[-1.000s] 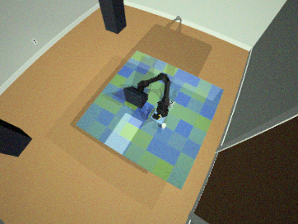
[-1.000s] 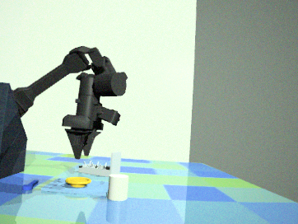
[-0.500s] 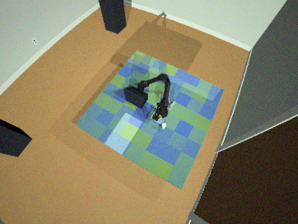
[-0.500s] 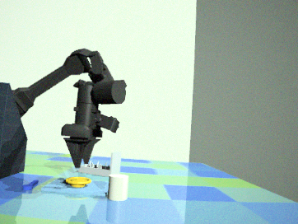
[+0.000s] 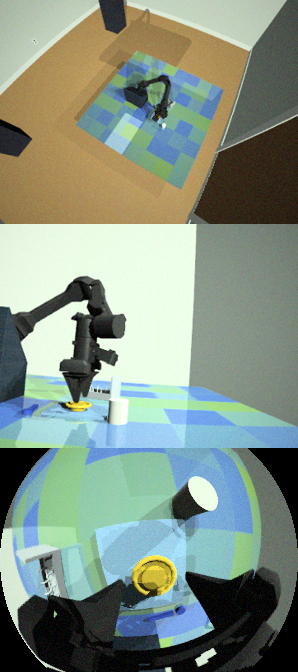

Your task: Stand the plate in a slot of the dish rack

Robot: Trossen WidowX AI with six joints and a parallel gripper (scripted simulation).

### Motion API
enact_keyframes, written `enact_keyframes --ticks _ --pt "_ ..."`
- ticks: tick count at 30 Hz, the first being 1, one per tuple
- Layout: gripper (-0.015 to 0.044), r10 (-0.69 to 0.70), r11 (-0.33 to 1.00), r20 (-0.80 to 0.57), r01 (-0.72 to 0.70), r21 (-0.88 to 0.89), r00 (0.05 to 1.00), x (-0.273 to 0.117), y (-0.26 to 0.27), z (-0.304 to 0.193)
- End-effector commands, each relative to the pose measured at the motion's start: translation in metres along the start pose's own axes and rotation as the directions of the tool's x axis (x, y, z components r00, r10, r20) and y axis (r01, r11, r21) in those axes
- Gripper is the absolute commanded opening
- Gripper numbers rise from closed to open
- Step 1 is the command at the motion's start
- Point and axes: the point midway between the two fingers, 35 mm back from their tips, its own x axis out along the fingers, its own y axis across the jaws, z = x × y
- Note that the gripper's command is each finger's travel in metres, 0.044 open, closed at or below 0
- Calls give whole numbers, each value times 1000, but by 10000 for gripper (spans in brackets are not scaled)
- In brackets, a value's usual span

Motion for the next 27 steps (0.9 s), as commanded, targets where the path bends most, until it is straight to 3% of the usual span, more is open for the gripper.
enact_keyframes --ticks 1,11,13,21,27 --pt "400 10 1000 -5 -10 12 1000 10 -1 -3" --pt "400 12 1000 -5 -11 12 1000 24 -1 -5" --pt "353 12 1000 -5 -11 12 1000 24 -1 -5" --pt "353 12 1000 -5 -11 12 1000 24 -1 -5" --pt "313 12 1000 -5 -11 12 1000 24 -1 -5"
